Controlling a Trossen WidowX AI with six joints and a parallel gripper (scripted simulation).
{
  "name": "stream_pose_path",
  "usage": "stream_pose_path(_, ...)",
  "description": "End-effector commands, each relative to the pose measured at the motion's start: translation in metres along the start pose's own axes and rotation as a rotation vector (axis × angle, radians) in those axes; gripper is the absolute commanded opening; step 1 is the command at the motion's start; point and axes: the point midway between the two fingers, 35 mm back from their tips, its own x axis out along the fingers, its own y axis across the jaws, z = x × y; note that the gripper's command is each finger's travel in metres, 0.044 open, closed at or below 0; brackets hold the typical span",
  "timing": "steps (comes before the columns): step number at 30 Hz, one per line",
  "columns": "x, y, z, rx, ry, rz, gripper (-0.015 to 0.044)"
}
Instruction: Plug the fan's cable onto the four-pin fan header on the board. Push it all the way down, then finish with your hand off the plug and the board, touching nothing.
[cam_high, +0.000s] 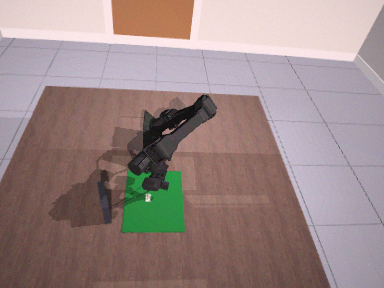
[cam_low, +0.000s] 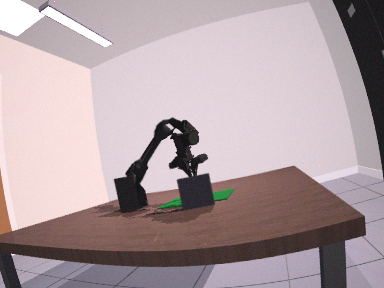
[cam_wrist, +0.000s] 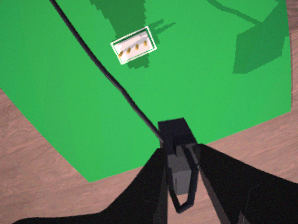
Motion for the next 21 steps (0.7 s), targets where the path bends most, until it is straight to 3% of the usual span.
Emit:
stream_pose_path(1,-0.015,-0.001,-0.005,-0.008,0.0,0.001,0.0)
stream_pose_path(11,-0.028,-0.001,-0.009,-0.029,-0.002,-0.002,0.0)
stream_pose_path(21,-0.027,0.027,-0.019,-0.352,-0.101,-0.032,0.0)
